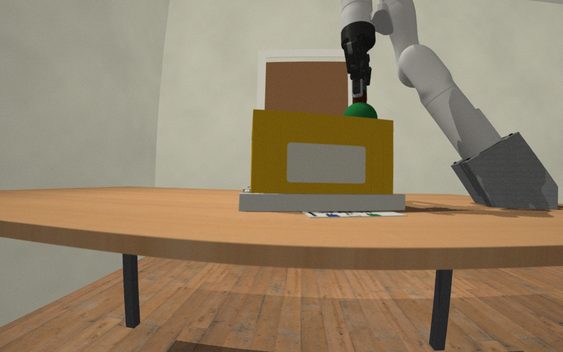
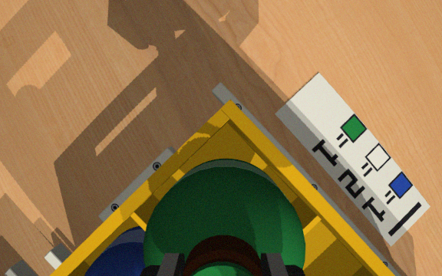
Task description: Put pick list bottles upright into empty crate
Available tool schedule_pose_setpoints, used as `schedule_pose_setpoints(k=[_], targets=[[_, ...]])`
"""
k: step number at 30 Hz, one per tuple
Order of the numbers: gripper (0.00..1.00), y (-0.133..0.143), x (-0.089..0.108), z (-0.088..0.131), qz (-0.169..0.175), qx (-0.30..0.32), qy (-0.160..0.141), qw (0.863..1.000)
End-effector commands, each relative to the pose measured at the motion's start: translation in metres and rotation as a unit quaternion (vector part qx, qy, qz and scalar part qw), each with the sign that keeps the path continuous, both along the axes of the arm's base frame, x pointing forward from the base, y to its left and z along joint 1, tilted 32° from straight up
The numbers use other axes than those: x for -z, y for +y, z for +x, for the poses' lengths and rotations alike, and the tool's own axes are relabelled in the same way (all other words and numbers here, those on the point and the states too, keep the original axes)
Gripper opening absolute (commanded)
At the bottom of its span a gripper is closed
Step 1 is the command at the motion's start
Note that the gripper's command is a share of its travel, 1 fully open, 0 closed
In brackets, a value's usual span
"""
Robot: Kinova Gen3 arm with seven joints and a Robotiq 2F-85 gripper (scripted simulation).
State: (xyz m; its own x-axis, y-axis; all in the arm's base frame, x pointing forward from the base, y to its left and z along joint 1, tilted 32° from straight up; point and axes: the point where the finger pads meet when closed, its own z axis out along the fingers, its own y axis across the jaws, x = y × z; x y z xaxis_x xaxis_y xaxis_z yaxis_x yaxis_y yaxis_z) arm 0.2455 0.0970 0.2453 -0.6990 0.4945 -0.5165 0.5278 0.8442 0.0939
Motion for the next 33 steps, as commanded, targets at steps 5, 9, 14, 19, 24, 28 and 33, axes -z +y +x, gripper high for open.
schedule_pose_setpoints(k=[5,9,14,19,24,28,33], targets=[[0.1,-0.001,0.004,0.003,0.0,0.0,-0.001,1.0],[0.1,-0.002,0.007,0.004,0.0,0.0,-0.001,1.0],[0.1,-0.003,0.011,0.007,0.0,0.0,-0.001,1.0],[0.1,-0.003,0.014,0.008,0.0,0.0,-0.001,1.0],[0.1,-0.004,0.018,0.011,0.0,0.0,0.0,1.0],[0.1,-0.005,0.022,0.013,0.0,0.0,0.0,1.0],[0.1,-0.006,0.026,0.015,0.0,0.0,0.0,1.0]])
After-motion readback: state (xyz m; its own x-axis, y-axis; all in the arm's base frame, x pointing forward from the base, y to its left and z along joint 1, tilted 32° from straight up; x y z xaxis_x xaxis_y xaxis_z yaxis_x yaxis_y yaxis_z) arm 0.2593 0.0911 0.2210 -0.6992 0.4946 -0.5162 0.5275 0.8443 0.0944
